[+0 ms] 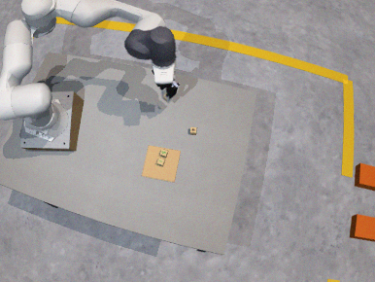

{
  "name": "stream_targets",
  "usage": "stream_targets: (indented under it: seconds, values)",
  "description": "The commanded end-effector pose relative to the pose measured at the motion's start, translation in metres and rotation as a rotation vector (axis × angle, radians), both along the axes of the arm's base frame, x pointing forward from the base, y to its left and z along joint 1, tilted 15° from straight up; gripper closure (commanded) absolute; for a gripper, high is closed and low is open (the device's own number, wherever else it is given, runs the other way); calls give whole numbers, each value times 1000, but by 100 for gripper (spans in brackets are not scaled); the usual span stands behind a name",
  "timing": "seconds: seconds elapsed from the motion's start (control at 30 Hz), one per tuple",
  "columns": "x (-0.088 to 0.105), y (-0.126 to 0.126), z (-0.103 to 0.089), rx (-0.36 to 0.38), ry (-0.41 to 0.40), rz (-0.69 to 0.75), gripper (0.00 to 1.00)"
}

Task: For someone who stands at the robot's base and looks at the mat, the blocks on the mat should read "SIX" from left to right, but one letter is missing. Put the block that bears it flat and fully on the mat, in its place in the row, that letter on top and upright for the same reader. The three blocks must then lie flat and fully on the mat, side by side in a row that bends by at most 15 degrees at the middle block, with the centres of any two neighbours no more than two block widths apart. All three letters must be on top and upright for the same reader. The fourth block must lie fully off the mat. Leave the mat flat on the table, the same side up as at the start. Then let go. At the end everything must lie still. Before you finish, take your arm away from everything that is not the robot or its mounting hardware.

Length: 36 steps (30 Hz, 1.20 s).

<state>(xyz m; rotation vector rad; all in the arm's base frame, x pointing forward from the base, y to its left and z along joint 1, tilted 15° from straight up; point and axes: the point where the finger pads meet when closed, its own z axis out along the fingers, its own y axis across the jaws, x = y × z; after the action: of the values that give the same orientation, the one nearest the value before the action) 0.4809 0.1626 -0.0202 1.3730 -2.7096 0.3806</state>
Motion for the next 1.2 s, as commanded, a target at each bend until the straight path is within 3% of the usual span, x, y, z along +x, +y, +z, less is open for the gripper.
stream_targets:
  seconds: [0.0, 0.23, 0.33, 0.4, 0.6, 0.77, 1.03, 1.17]
  values:
    - [-5, -2, 1, -3, 10, -17, 87]
    - [-3, -7, 3, -3, 12, -8, 87]
    - [11, -59, 20, -2, 33, 79, 87]
    - [15, -81, 27, -3, 41, 114, 87]
    - [15, -82, 26, -3, 41, 112, 87]
    - [18, -119, 38, -4, 56, 173, 87]
    - [19, -140, 44, -6, 64, 206, 87]
    - [18, -172, 53, -8, 77, 256, 87]
